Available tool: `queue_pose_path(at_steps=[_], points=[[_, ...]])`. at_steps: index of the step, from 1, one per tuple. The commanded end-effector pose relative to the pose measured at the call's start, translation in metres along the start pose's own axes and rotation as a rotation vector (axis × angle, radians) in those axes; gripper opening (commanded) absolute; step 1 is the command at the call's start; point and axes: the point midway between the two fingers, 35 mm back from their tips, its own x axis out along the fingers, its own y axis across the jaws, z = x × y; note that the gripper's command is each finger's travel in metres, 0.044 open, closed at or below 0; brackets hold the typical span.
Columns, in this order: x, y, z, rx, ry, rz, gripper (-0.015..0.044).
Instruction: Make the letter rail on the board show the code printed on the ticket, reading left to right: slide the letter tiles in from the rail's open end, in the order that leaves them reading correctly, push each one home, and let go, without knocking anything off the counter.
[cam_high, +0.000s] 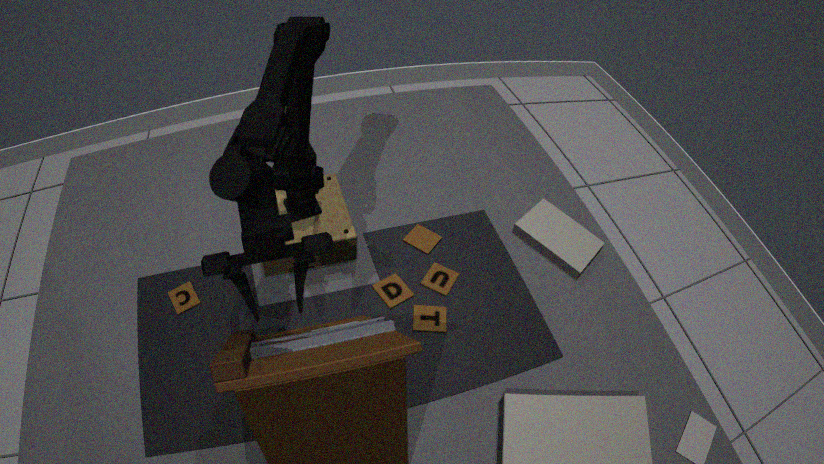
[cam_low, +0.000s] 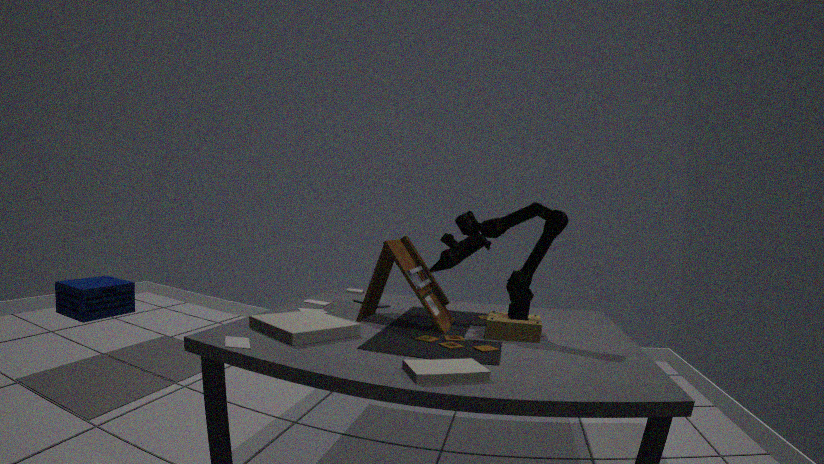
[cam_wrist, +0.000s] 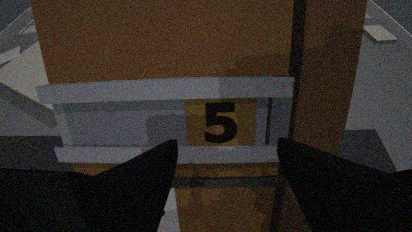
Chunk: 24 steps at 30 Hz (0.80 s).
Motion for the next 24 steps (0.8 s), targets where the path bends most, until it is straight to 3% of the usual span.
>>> queue_pose_path(at_steps=[1,4,15,24], points=[[-0.003,0.0011,0.0008,-0.005,-0.002,0.004,0.0295],[-0.0047,0.0017,0.0012,-0.005,-0.002,0.004,0.0295],[-0.0025,0.0006,0.0004,0.0,0.0,0.0,0.0006],[-0.0025,0.0006,0.0004,0.0,0.0,0.0,0.0]])
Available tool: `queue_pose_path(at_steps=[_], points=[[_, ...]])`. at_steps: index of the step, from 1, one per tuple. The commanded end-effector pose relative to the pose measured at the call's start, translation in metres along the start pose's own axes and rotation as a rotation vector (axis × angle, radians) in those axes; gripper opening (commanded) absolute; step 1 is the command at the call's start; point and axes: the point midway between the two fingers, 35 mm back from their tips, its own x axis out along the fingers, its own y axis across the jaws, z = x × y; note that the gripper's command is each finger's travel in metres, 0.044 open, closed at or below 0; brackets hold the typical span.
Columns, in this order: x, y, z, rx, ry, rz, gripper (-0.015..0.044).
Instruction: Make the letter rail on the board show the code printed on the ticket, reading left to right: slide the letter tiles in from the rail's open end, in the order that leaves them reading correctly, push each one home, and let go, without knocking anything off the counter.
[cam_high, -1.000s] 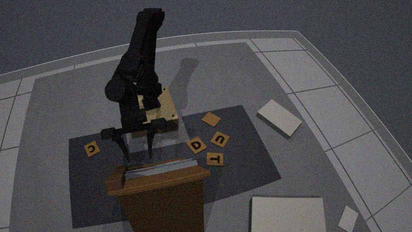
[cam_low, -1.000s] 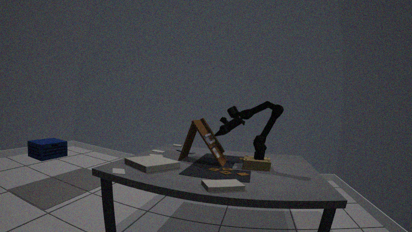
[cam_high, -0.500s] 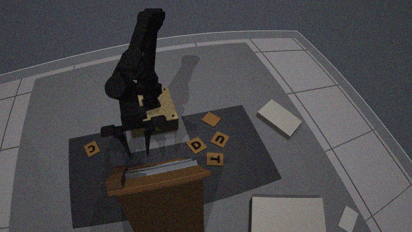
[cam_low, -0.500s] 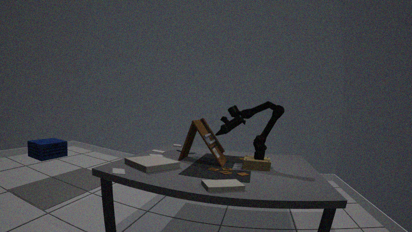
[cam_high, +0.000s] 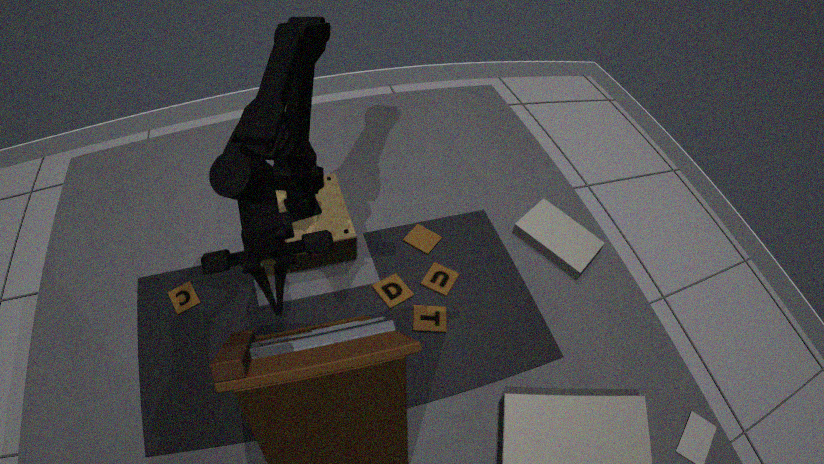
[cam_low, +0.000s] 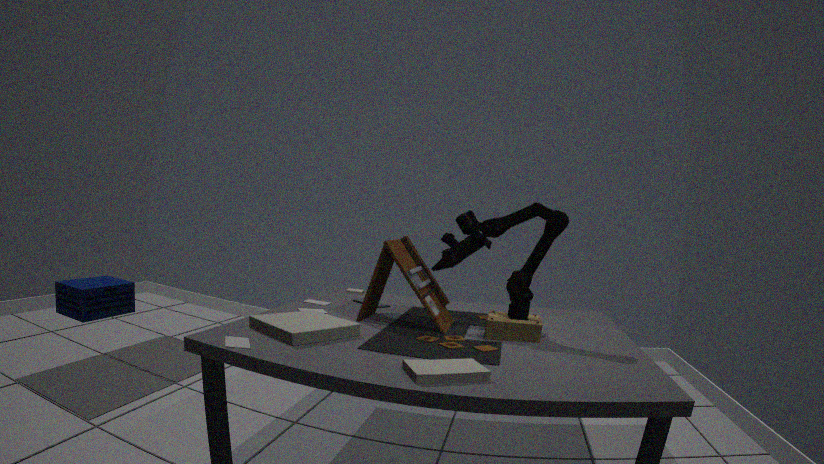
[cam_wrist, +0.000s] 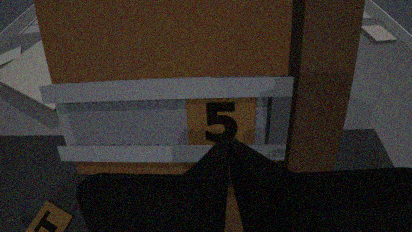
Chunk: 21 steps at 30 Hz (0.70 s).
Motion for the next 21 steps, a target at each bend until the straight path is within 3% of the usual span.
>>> queue_pose_path(at_steps=[1,16,21], points=[[0.001,0.0,0.0,0.002,0.007,0.001,0.0],[0.017,0.035,0.023,0.004,0.657,0.01,0.0],[0.017,0.038,0.024,-0.003,0.686,0.006,0.0]])
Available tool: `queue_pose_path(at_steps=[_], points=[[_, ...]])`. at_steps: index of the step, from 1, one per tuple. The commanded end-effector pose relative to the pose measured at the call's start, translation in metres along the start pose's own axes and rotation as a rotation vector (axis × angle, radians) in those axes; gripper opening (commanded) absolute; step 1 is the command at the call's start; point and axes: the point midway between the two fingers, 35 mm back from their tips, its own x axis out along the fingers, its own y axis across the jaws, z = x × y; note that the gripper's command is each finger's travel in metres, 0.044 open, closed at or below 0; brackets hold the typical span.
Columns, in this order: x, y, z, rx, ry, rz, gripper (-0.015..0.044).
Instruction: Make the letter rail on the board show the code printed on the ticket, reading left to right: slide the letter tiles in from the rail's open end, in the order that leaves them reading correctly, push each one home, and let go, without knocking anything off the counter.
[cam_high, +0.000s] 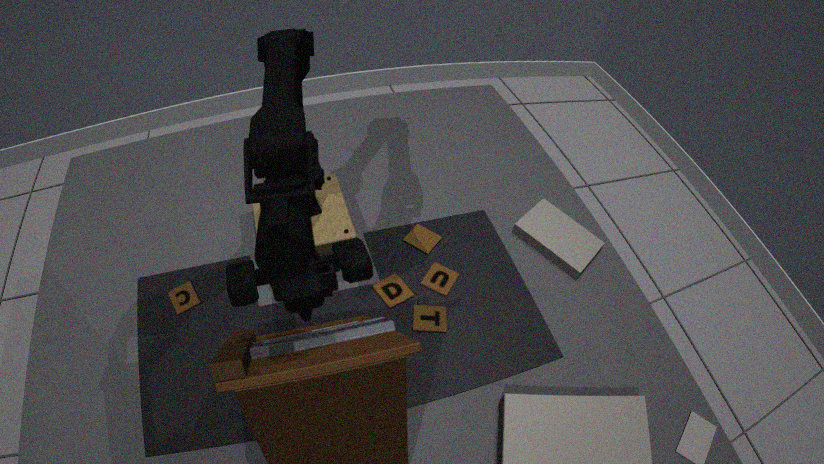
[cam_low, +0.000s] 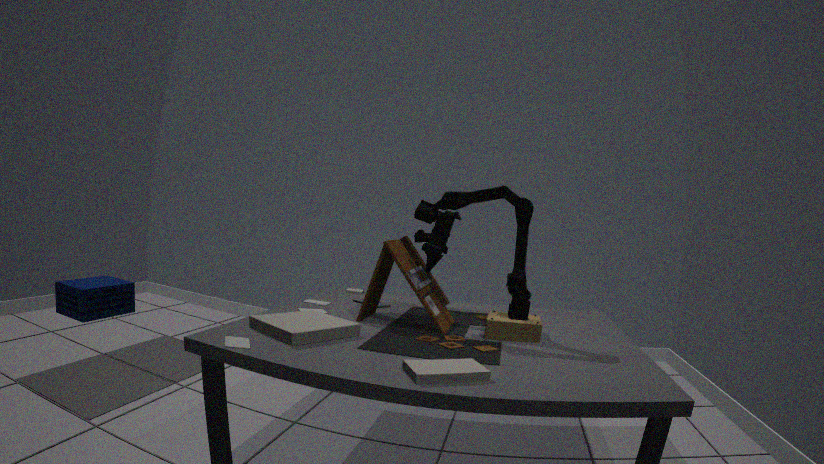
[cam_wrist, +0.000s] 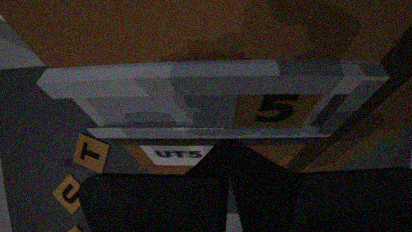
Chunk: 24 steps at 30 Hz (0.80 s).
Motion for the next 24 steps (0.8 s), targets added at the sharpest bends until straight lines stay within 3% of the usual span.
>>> queue_pose_path(at_steps=[1,24], points=[[-0.0012,0.0009,-0.0006,0.003,0.04,-0.013,0.0],[0.0076,0.0002,0.0055,0.003,0.039,-0.013,0.0]])
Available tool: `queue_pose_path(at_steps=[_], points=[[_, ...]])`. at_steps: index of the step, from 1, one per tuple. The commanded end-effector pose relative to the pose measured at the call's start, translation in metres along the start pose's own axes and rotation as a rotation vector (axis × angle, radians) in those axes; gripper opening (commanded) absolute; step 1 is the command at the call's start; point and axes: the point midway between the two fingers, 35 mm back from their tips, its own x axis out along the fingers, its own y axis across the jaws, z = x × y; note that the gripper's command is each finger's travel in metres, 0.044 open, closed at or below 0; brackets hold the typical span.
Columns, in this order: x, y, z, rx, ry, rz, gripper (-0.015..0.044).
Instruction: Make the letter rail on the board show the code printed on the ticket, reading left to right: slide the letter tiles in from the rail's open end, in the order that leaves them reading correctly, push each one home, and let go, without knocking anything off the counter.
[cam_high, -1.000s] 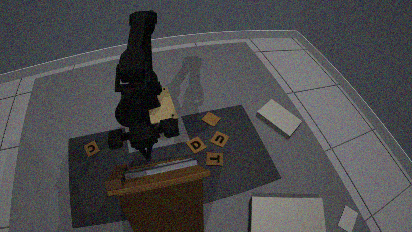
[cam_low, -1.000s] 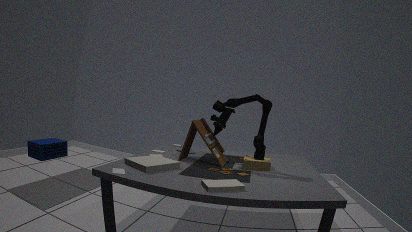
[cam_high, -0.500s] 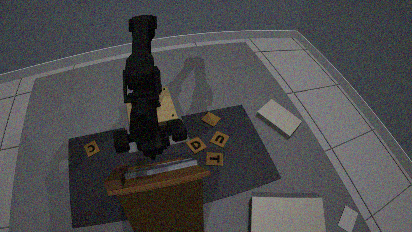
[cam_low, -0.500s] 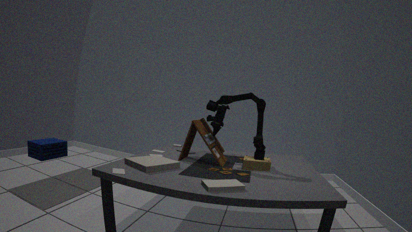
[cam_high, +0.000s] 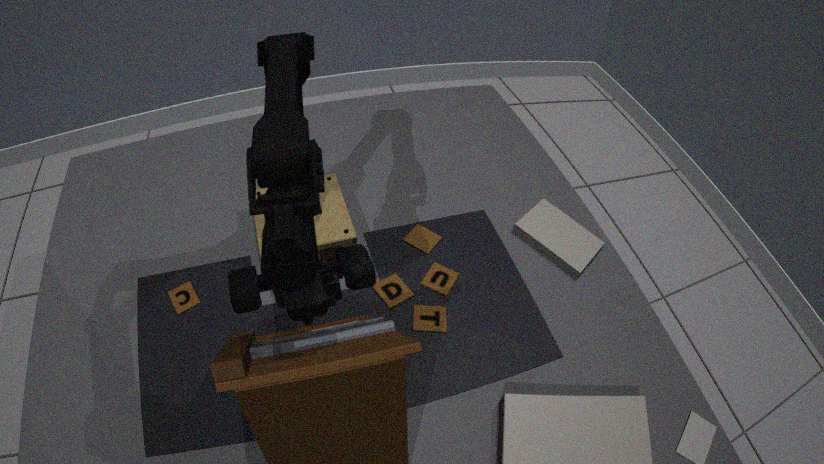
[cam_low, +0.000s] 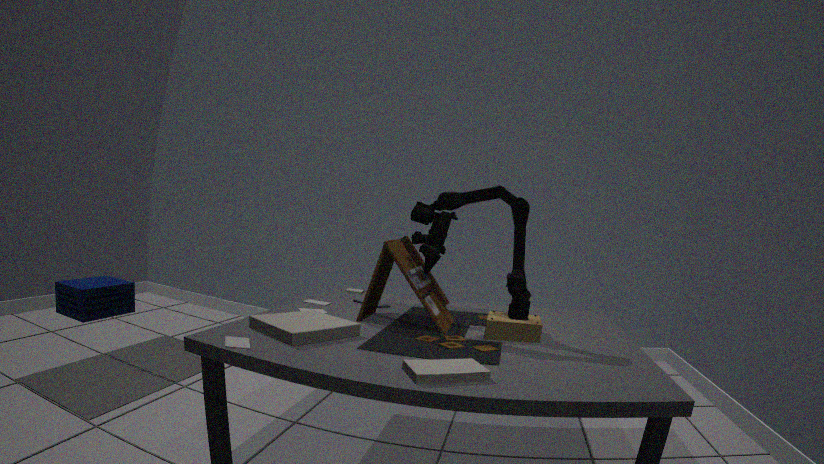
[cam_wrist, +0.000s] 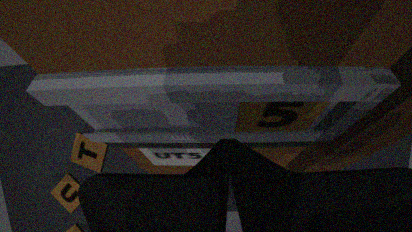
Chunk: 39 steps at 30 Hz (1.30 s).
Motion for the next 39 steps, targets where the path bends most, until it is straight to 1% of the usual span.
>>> queue_pose_path(at_steps=[1,39], points=[[0.002,-0.001,0.002,0.004,0.0,-0.004,0.0],[0.016,-0.001,0.014,0.005,-0.002,-0.004,0.0]])
